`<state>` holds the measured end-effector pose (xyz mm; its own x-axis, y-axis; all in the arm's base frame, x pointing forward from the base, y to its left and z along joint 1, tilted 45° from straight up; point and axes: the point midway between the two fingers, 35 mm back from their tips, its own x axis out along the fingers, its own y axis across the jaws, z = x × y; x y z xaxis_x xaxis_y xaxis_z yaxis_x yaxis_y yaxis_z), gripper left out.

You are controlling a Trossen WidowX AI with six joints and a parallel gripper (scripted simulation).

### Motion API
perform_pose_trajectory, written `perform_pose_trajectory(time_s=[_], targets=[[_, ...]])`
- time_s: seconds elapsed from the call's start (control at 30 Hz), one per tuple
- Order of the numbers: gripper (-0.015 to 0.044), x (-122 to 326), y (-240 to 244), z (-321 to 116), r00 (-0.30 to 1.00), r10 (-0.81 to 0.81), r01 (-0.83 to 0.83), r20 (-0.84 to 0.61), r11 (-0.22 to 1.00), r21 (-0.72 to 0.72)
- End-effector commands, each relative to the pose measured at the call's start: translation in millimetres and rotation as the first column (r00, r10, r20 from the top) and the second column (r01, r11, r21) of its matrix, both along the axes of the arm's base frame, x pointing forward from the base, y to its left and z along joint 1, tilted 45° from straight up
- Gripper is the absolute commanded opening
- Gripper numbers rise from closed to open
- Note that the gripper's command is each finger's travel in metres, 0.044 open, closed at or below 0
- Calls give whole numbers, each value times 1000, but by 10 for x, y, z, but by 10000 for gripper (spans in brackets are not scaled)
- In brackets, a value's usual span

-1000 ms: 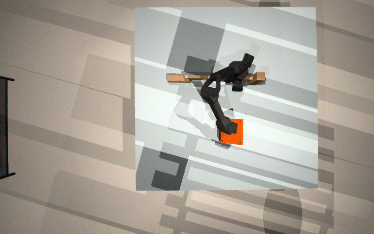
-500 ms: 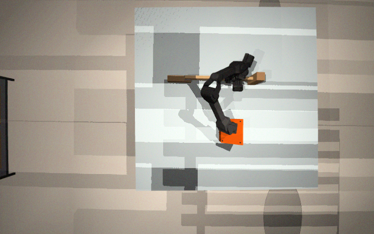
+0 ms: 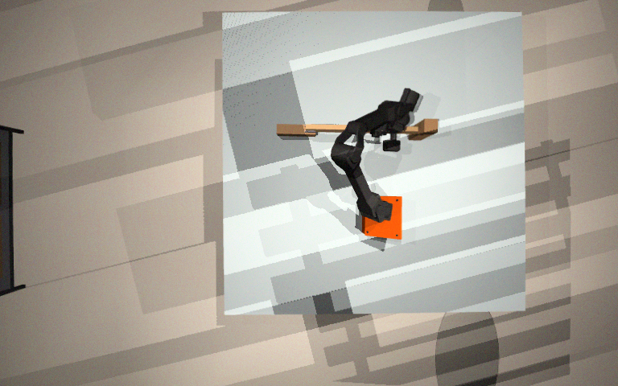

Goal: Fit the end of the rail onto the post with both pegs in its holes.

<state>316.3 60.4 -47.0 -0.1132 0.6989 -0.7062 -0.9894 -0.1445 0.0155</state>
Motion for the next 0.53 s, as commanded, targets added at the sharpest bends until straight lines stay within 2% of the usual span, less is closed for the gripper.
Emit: perform_pose_trajectory(time_s=[0.0, 0.5], targets=[[440, 26, -1, 318, 1000, -8, 8, 23, 1000, -7], [440, 24, 0, 341, 1000, -8, 8, 24, 1000, -7]])
